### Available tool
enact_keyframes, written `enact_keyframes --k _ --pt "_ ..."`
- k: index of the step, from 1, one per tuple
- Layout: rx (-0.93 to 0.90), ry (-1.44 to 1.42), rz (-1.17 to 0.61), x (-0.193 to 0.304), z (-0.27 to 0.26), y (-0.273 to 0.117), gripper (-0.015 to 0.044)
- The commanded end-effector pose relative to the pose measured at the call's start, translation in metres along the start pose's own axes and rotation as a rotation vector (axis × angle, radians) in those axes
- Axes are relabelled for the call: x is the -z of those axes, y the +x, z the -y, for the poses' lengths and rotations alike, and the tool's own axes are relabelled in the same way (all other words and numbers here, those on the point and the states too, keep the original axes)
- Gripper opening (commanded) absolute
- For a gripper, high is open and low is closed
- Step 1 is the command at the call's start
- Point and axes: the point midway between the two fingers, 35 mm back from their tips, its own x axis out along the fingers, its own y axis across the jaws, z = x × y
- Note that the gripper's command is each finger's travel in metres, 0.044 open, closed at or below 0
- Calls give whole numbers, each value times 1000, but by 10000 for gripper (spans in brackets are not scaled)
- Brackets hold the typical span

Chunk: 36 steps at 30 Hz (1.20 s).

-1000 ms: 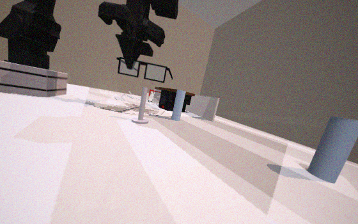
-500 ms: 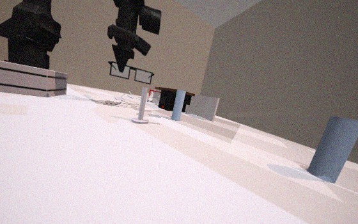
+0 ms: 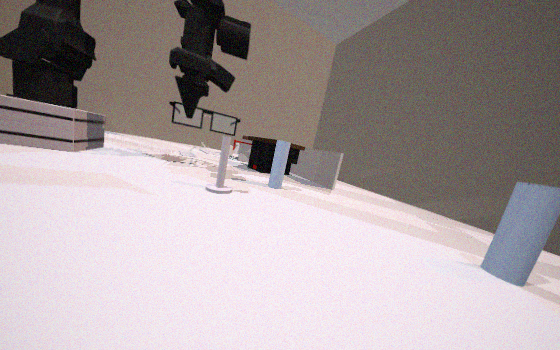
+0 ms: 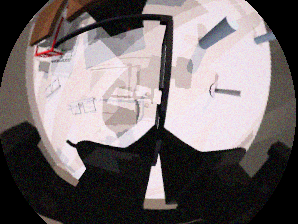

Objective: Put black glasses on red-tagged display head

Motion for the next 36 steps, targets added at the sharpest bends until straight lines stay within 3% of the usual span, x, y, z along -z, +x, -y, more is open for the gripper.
enact_keyframes --k 1,36 --pt "-3 -6 -5 0 -1 6 0" --pt "-3 -6 -5 -2 0 44 0"
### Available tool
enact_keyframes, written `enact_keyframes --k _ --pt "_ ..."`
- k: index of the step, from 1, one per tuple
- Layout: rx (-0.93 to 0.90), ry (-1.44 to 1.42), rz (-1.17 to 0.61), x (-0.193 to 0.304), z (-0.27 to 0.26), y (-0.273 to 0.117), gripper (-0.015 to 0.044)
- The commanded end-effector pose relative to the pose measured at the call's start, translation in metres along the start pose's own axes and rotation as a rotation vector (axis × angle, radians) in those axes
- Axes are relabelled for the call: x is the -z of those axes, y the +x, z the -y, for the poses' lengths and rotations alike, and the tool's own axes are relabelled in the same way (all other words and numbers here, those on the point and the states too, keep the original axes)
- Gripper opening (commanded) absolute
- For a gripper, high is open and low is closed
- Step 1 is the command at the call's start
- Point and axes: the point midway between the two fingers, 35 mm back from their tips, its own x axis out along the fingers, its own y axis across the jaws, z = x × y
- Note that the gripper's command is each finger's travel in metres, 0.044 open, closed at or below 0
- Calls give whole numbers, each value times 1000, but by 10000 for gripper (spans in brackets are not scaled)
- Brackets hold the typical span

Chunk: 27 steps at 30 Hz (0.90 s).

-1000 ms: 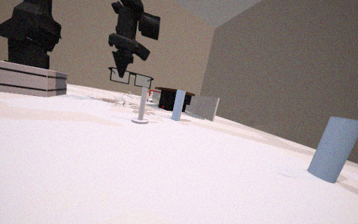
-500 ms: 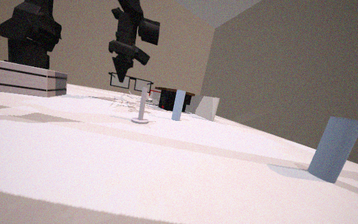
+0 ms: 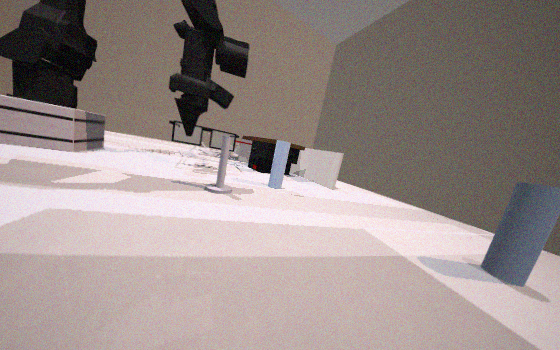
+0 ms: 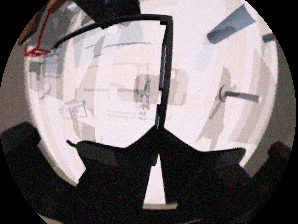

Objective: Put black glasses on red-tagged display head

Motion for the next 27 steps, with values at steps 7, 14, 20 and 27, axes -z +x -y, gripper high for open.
enact_keyframes --k 7,14,20,27 --pt "-3 -5 -5 1 -1 12 0" --pt "-3 -5 -5 2 -1 19 0" --pt "-3 -5 -5 3 -1 25 0" --pt "-3 -5 -5 4 -1 33 0"
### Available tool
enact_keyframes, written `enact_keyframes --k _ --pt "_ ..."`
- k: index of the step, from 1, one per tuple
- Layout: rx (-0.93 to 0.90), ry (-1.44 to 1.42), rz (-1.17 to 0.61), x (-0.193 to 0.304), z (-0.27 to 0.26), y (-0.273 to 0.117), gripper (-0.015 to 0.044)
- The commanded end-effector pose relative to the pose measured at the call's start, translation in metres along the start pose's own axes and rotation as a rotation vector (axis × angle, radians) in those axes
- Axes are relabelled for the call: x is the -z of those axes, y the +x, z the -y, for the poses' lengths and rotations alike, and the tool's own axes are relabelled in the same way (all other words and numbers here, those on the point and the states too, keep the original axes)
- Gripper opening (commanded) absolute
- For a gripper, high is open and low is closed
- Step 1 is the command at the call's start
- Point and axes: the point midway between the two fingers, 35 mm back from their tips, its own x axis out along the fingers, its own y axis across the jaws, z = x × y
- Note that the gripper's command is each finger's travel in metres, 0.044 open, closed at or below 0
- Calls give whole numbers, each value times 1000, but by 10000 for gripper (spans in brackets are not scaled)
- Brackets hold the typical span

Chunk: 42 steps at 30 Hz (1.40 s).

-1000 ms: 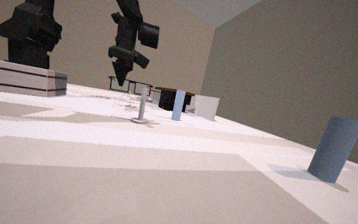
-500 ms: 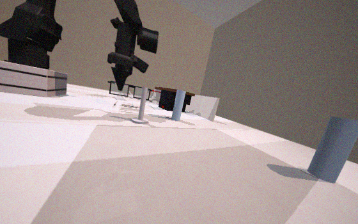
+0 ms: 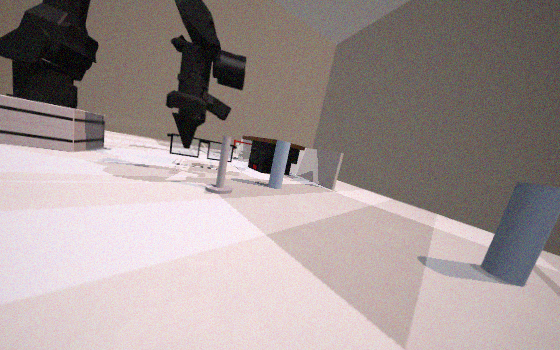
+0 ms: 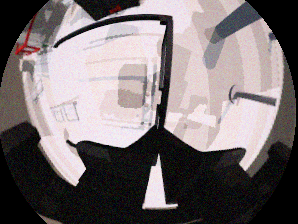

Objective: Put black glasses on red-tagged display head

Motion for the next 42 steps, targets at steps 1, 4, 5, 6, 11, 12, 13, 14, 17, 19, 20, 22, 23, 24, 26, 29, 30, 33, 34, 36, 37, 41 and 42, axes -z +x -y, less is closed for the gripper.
enact_keyframes --k 1,4,5,6,11,12,13,14,17,19,20,22,23,24,26,29,30,33,34,36,37,41,42 --pt "-3 -5 -5 2 -1 5 0" --pt "-3 -5 -5 2 -1 8 0" --pt "-3 -5 -5 3 -1 9 0" --pt "-3 -5 -5 3 -1 10 0" --pt "-3 -5 -5 4 -1 15 0" --pt "-3 -5 -5 4 -1 16 0" --pt "-3 -5 -5 4 -1 17 0" --pt "-3 -5 -5 4 -1 18 0" --pt "-3 -5 -5 5 -2 21 0" --pt "-3 -5 -5 5 -2 23 0" --pt "0 0 -1 3 -1 19 26" --pt "0 0 -1 3 -1 19 79" --pt "0 0 -1 3 -1 19 105" --pt "0 0 -1 3 -1 19 107" --pt "0 0 -1 3 -1 19 107" --pt "0 0 -1 3 -1 19 107" --pt "0 -1 -1 4 -1 19 107" --pt "-1 -1 -2 4 -2 18 107" --pt "-1 -1 -2 4 -3 18 107" --pt "-1 -2 -2 4 -4 17 107" --pt "-2 -2 -2 4 -5 16 107" --pt "-3 -3 -3 4 -8 15 107" --pt "-3 -3 -3 4 -8 14 107"
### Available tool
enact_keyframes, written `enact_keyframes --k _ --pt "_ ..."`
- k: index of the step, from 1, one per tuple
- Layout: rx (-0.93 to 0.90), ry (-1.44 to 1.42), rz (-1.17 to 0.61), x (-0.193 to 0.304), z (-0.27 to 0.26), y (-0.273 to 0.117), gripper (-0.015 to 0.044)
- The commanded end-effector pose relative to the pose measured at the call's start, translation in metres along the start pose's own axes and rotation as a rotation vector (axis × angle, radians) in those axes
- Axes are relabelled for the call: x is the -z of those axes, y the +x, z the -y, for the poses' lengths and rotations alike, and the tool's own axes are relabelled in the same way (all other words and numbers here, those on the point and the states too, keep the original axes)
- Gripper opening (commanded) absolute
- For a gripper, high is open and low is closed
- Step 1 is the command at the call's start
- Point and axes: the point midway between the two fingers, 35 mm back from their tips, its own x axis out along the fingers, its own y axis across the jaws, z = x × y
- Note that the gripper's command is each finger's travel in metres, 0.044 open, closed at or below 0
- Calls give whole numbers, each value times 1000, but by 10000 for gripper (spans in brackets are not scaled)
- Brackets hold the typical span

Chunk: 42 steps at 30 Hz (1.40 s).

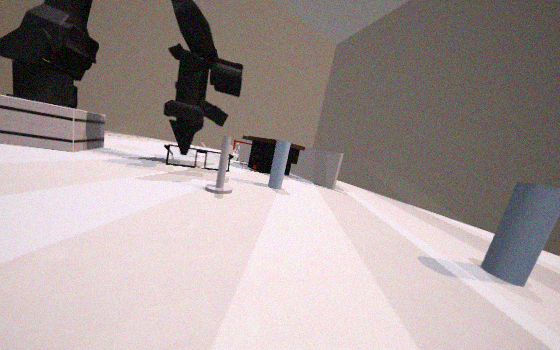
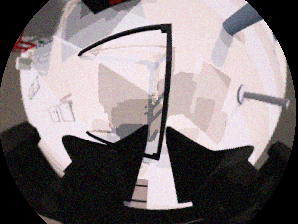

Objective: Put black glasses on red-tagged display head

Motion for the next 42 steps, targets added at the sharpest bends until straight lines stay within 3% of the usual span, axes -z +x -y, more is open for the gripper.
enact_keyframes --k 1,9,14,17,21,30,33,42 --pt "-2 2 -3 1 -3 -2 107" --pt "-4 0 -4 1 -7 -7 107" --pt "-3 0 -4 1 4 -50 107" --pt "-3 0 -4 1 4 -53 107" --pt "2 5 9 -3 3 -47 200" --pt "-3 -15 -4 0 -1 -52 200" --pt "-3 -15 -4 0 -1 -52 140" --pt "-3 -15 -4 0 -1 -49 140"
